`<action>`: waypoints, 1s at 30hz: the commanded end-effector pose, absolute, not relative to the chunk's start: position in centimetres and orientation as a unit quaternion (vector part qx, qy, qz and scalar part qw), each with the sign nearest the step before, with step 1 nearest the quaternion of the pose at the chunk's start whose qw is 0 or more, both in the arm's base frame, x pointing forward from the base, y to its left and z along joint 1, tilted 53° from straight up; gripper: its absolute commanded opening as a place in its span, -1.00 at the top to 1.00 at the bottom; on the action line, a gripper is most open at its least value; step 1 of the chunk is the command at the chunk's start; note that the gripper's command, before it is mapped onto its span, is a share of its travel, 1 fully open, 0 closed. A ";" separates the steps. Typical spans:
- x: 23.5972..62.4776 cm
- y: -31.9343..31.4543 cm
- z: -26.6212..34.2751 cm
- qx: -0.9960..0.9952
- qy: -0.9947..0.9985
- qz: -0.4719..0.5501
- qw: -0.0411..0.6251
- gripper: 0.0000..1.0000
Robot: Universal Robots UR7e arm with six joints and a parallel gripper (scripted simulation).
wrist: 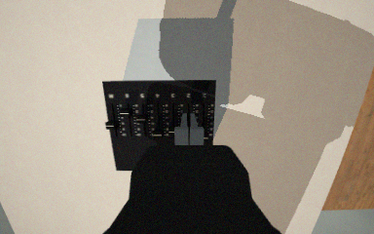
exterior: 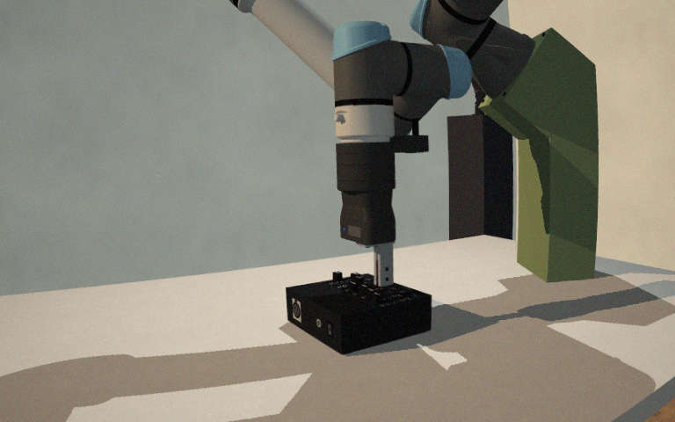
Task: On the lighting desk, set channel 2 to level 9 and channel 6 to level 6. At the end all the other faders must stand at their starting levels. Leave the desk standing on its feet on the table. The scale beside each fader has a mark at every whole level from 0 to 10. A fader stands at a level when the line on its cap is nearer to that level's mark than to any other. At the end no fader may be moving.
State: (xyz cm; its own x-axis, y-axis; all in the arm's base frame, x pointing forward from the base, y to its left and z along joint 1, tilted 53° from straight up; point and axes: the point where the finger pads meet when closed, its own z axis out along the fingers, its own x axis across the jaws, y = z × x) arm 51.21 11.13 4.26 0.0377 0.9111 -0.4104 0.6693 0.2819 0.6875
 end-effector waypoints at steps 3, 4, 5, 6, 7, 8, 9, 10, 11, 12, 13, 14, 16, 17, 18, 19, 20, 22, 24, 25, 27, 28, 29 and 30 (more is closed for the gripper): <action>50.2 11.6 5.1 0.582 0.679 0.143 0.425 1.00; 50.0 11.7 5.3 0.582 0.679 0.143 0.425 1.00; 49.8 11.7 5.5 0.582 0.679 0.143 0.425 1.00; 49.6 11.8 5.6 0.582 0.679 0.143 0.425 1.00; 49.4 11.9 5.7 0.582 0.679 0.143 0.425 1.00; 49.3 11.9 5.9 0.582 0.679 0.143 0.425 1.00; 49.2 12.0 5.9 0.582 0.679 0.143 0.425 1.00; 49.1 12.0 6.0 0.582 0.679 0.143 0.425 1.00; 49.0 12.0 6.1 0.582 0.679 0.143 0.425 1.00; 49.0 12.1 6.1 0.582 0.679 0.143 0.425 1.00; 49.0 12.1 6.1 0.582 0.679 0.143 0.425 1.00; 49.0 12.1 6.1 0.582 0.679 0.143 0.425 1.00; 49.0 12.1 6.1 0.582 0.679 0.143 0.425 1.00; 49.0 12.1 6.1 0.582 0.679 0.143 0.425 1.00; 49.0 12.1 6.1 0.582 0.679 0.143 0.425 1.00; 49.0 12.1 6.1 0.582 0.679 0.143 0.425 1.00; 49.0 12.1 6.1 0.582 0.679 0.143 0.425 1.00; 49.0 12.1 6.1 0.582 0.679 0.143 0.425 1.00; 49.0 12.1 6.1 0.582 0.679 0.143 0.425 1.00; 49.0 12.1 6.1 0.582 0.679 0.143 0.425 1.00; 49.0 11.9 6.1 0.582 0.679 0.143 0.424 1.00; 49.0 11.7 6.1 0.582 0.679 0.143 0.424 1.00; 48.9 11.3 6.2 0.582 0.679 0.143 0.424 1.00; 48.8 10.7 6.2 0.582 0.679 0.143 0.423 1.00</action>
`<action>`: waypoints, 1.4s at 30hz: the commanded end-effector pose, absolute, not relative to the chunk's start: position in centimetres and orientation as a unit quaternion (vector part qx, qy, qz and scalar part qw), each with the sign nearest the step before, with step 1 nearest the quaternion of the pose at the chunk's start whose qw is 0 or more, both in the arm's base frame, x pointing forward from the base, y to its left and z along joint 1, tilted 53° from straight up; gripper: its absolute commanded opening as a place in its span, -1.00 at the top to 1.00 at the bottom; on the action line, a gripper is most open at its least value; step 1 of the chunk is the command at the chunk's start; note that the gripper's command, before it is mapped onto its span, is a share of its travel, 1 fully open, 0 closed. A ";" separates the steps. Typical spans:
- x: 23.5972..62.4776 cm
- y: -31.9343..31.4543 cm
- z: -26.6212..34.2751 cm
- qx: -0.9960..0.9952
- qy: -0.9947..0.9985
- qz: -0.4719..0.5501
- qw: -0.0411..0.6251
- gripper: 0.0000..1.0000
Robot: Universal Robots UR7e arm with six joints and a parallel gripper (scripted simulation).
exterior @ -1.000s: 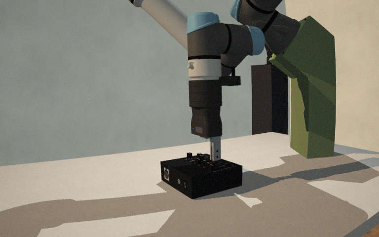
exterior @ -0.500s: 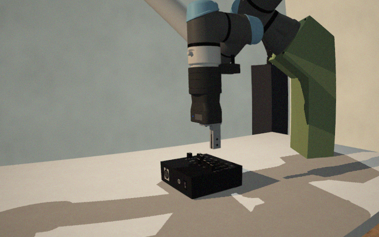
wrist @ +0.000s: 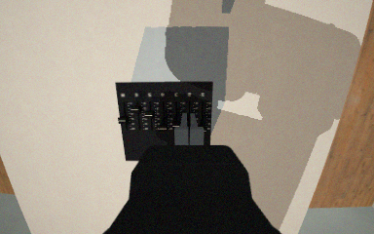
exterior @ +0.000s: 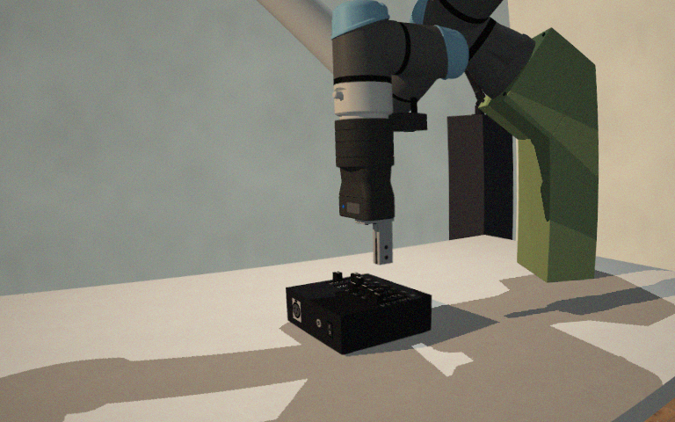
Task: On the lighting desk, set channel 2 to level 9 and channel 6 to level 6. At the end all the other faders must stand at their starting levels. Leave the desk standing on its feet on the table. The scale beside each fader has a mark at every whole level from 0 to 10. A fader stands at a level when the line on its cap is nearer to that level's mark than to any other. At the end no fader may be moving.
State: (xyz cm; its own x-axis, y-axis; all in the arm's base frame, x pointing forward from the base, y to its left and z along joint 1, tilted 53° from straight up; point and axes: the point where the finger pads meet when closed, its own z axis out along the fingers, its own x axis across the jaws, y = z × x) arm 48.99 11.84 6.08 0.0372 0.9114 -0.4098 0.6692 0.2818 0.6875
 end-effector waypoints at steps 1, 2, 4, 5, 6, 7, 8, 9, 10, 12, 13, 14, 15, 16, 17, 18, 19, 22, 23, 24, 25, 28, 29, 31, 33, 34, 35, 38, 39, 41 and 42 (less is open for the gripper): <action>48.7 10.0 6.3 0.583 0.679 0.143 0.423 1.00; 48.5 9.2 6.3 0.583 0.679 0.143 0.423 1.00; 48.5 9.2 6.3 0.583 0.679 0.143 0.423 1.00; 48.4 8.3 6.4 0.583 0.679 0.143 0.422 1.00; 48.1 7.3 6.6 0.583 0.679 0.143 0.422 1.00; 47.9 6.4 6.7 0.583 0.679 0.143 0.422 1.00; 47.6 5.6 6.8 0.583 0.679 0.143 0.423 1.00; 47.4 4.8 6.9 0.583 0.679 0.143 0.423 1.00; 47.2 4.2 7.1 0.582 0.679 0.143 0.424 1.00; 46.9 3.4 7.2 0.582 0.678 0.143 0.425 1.00; 46.8 3.3 7.3 0.582 0.678 0.143 0.425 1.00; 46.8 3.2 7.3 0.582 0.678 0.143 0.425 1.00; 46.7 3.2 7.3 0.582 0.678 0.143 0.425 1.00; 46.7 3.2 7.3 0.582 0.678 0.143 0.425 1.00; 46.7 3.2 7.3 0.582 0.678 0.143 0.425 1.00; 46.7 3.2 7.3 0.582 0.678 0.143 0.425 1.00; 46.7 3.2 7.3 0.582 0.678 0.143 0.425 1.00; 46.7 3.2 7.3 0.582 0.678 0.143 0.425 1.00; 46.7 3.2 7.3 0.582 0.678 0.143 0.425 1.00; 46.7 3.2 7.3 0.582 0.678 0.143 0.425 1.00; 46.7 3.2 7.3 0.582 0.678 0.143 0.425 1.00; 46.7 3.2 7.3 0.582 0.678 0.143 0.425 1.00; 46.7 3.2 7.3 0.582 0.678 0.143 0.425 1.00; 46.7 3.2 7.3 0.582 0.678 0.143 0.425 1.00; 46.7 3.2 7.3 0.582 0.678 0.143 0.425 1.00; 46.7 3.2 7.3 0.582 0.678 0.143 0.425 1.00; 46.7 3.2 7.3 0.582 0.678 0.143 0.425 1.00; 46.7 3.2 7.3 0.582 0.678 0.143 0.425 1.00; 46.7 3.2 7.3 0.582 0.678 0.143 0.425 1.00; 46.7 3.2 7.3 0.582 0.678 0.143 0.425 1.00; 46.7 3.2 7.3 0.582 0.678 0.143 0.425 1.00</action>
